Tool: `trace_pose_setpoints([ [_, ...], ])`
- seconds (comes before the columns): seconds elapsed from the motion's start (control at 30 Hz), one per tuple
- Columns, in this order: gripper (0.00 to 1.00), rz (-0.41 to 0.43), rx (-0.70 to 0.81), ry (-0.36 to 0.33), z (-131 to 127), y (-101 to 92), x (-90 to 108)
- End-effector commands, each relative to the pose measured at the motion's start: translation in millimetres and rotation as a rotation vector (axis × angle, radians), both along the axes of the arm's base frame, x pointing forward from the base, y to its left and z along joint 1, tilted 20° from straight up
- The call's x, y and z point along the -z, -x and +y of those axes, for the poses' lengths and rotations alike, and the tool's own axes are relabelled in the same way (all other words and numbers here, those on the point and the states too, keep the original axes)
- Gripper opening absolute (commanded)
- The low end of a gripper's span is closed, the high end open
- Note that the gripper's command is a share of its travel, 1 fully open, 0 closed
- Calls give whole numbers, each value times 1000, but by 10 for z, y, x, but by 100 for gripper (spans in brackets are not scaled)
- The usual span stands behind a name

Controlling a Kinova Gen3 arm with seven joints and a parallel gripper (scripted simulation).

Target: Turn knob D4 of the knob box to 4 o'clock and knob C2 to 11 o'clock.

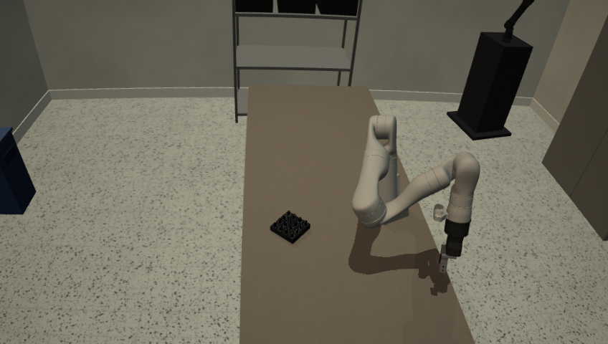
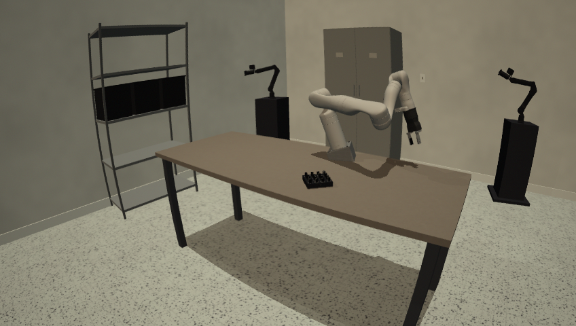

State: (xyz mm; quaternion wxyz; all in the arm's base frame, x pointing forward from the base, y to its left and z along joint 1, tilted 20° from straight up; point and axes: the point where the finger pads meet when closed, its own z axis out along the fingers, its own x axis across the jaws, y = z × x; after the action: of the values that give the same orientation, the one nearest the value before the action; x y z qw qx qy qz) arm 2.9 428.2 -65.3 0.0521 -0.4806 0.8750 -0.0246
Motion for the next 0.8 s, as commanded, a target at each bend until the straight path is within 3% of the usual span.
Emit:
trace_pose_setpoints([
  [0.0, 100, -3, 7, -5, 17, -41, -21],
  [0.1, 100, -3, 7, -5, 17, -41, -21],
  [0.13, 100, -15, 21, 13, -36, -144, -19],
  [0.4, 100, -15, 21, 13, -36, -144, -19],
  [0.43, 100, -26, 36, 32, -92, -249, -19],
  [0.67, 100, -26, 36, 32, -92, -249, -19],
  [0.7, 100, -38, 53, 51, -151, -356, -21],
  [0.77, 100, -38, 53, 51, -151, -356, -21],
])
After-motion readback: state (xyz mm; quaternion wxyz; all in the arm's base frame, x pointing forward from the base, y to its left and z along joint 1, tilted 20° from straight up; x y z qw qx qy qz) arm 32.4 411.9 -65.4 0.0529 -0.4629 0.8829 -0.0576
